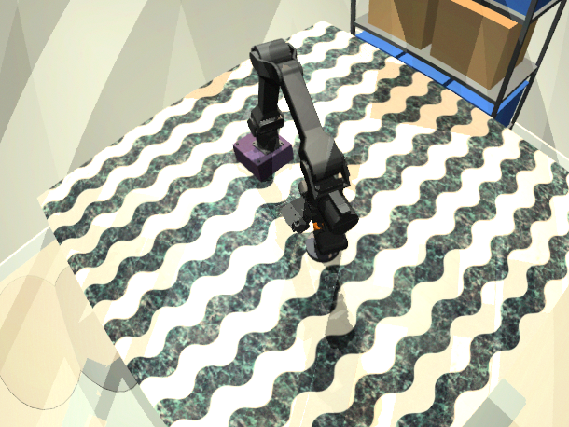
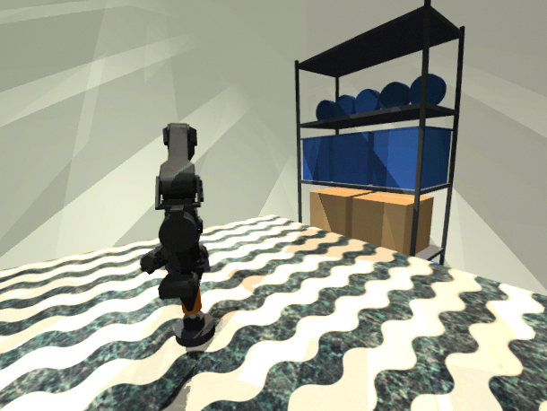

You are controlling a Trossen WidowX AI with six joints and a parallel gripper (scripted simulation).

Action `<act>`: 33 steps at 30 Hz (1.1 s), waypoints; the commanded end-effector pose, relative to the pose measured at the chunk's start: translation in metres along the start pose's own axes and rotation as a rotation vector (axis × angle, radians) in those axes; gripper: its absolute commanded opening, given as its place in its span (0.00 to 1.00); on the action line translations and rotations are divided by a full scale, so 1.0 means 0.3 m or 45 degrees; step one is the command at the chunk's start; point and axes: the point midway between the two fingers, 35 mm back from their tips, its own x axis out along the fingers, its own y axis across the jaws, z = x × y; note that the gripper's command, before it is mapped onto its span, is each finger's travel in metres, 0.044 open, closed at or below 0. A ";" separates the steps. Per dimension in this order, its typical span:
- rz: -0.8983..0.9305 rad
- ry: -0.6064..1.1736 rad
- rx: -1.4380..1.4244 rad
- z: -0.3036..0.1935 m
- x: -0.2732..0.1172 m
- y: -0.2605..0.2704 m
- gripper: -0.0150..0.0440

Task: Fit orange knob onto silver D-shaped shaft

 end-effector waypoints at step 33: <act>-0.005 0.000 0.064 -0.001 -0.022 -0.013 0.25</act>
